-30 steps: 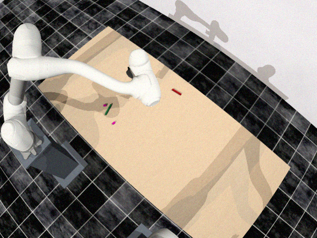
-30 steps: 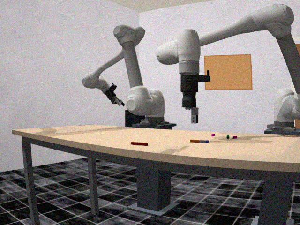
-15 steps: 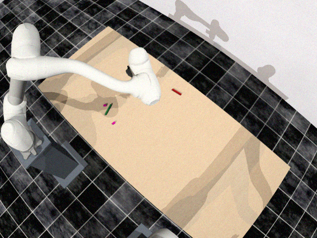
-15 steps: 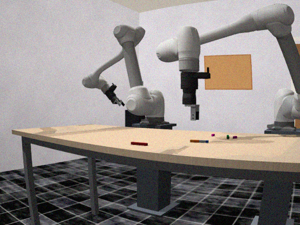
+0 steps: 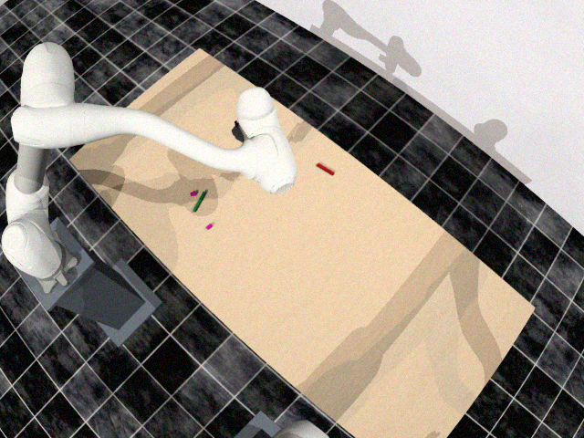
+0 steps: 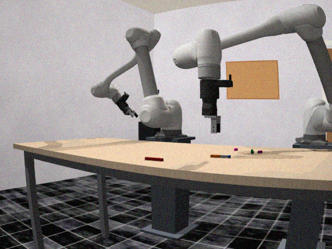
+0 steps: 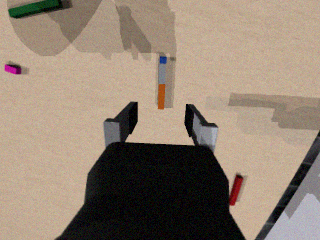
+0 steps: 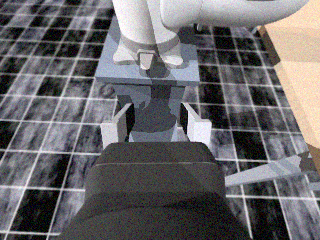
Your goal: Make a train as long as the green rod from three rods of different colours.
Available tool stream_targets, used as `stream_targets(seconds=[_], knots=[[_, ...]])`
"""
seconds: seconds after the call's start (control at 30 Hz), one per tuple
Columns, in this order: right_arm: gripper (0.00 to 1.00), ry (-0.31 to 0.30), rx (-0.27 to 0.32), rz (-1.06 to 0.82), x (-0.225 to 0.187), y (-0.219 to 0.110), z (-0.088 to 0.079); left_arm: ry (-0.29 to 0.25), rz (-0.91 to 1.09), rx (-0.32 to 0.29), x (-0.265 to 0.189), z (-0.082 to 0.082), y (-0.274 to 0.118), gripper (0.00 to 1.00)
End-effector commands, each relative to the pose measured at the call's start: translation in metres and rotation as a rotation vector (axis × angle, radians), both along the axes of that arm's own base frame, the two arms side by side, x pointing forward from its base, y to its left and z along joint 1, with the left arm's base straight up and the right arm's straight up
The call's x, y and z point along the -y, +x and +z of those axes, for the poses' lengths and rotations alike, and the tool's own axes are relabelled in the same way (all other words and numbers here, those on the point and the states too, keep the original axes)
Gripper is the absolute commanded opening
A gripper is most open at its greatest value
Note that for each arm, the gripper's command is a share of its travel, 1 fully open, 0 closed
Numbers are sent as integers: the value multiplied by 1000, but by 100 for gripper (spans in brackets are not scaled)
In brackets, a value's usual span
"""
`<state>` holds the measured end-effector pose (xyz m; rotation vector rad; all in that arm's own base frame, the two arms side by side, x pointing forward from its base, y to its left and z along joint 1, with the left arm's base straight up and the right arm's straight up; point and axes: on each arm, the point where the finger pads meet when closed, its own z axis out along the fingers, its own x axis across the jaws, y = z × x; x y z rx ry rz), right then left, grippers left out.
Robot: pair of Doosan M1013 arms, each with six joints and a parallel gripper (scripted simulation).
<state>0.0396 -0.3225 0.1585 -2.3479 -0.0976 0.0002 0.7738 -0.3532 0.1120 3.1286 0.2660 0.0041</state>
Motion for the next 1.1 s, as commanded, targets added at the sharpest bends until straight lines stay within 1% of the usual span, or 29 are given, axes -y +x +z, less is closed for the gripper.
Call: stream_targets(seconds=[0.0,0.17,0.4,0.47,0.6,0.7,0.87,1.07], knots=[[100,-6,9,-7,0,2,0,1,0,-2,-3,6,1,100],[100,-6,9,-7,0,2,0,-1,0,0,-3,21,2,100],[100,-6,9,-7,0,2,0,-1,0,0,-3,56,1,100],[100,-6,9,-7,0,2,0,-1,0,0,-3,56,1,100],[100,-6,9,-7,0,2,0,-1,0,0,-3,76,1,100],[100,-6,9,-7,0,2,0,-1,0,0,-3,86,1,100],[100,-6,9,-7,0,2,0,-1,0,0,-3,93,1,100],[100,-6,9,-7,0,2,0,2,0,-5,-3,90,0,100]])
